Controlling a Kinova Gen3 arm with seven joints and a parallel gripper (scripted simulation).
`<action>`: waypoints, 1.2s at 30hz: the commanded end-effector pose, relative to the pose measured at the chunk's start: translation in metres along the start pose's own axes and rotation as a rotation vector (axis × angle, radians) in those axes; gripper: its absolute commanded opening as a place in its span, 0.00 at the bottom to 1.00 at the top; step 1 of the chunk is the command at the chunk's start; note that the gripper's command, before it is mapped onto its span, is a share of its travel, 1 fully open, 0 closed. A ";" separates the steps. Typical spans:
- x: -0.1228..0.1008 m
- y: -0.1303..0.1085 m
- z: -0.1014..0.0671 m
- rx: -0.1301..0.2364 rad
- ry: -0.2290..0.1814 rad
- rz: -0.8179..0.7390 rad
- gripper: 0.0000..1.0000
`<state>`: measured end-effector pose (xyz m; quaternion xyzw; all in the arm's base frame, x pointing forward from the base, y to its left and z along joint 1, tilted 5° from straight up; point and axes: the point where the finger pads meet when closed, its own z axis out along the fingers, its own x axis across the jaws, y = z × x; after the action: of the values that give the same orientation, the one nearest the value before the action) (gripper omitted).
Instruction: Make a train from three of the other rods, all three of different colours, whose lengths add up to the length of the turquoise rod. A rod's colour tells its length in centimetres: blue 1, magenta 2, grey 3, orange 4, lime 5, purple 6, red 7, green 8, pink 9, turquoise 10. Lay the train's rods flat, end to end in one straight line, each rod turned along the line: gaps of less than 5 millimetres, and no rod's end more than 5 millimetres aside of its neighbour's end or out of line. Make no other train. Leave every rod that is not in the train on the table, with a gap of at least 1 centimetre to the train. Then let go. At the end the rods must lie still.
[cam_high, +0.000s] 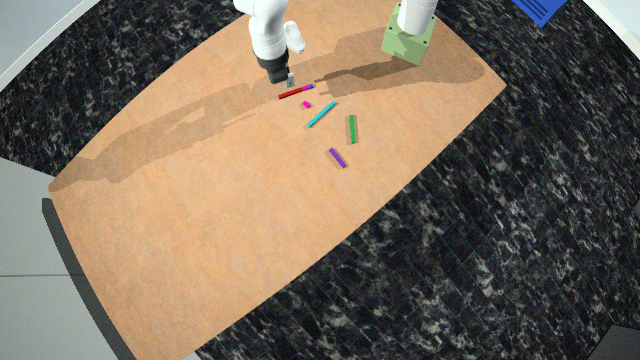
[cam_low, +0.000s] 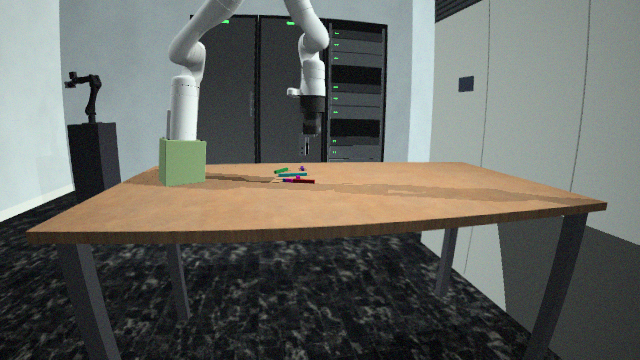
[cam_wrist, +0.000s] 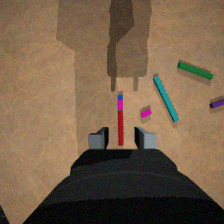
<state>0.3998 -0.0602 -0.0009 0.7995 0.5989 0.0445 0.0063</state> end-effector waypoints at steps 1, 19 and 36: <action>0.000 0.001 -0.002 -0.001 -0.001 -0.003 1.00; 0.000 0.001 -0.010 -0.001 -0.001 -0.003 1.00; -0.001 0.001 -0.083 -0.001 -0.001 -0.002 1.00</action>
<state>0.3911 -0.0574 0.0656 0.7966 0.6031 0.0405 -0.0009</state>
